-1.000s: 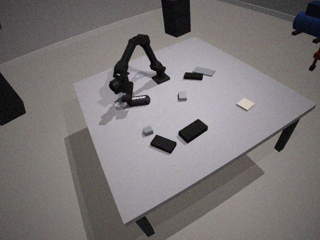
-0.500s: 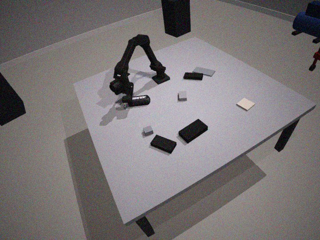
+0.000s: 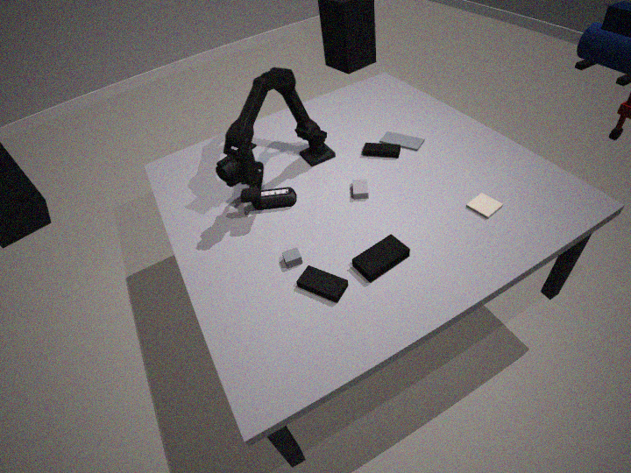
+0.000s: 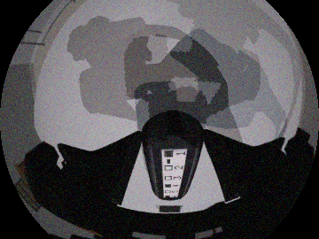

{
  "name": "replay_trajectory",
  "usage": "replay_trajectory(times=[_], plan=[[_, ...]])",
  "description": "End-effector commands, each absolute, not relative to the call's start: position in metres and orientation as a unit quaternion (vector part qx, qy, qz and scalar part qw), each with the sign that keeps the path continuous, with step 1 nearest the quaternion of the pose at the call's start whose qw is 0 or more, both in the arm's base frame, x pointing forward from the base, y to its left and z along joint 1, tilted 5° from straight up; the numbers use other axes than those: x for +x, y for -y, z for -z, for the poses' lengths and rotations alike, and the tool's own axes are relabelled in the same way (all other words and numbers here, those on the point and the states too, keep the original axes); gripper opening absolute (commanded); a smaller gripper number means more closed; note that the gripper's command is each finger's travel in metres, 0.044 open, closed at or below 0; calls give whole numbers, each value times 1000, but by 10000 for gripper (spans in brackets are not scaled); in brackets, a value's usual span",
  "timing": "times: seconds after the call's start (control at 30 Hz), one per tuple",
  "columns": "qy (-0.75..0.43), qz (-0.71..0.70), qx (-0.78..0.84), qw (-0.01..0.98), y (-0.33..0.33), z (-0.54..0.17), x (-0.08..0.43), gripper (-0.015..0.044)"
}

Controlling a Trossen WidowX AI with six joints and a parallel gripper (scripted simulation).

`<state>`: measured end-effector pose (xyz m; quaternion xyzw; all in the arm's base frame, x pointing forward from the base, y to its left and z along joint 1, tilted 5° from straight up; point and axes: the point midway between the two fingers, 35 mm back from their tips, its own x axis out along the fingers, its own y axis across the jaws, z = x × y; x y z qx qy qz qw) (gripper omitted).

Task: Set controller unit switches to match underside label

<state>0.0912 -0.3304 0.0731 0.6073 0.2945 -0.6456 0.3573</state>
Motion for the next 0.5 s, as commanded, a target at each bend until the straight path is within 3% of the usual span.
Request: replay_trajectory(times=[0.0, 0.47], plan=[[-294, 645, 608, 357, 329, -77, 92, 336], [-294, 645, 608, 357, 326, -84, 94, 336]])
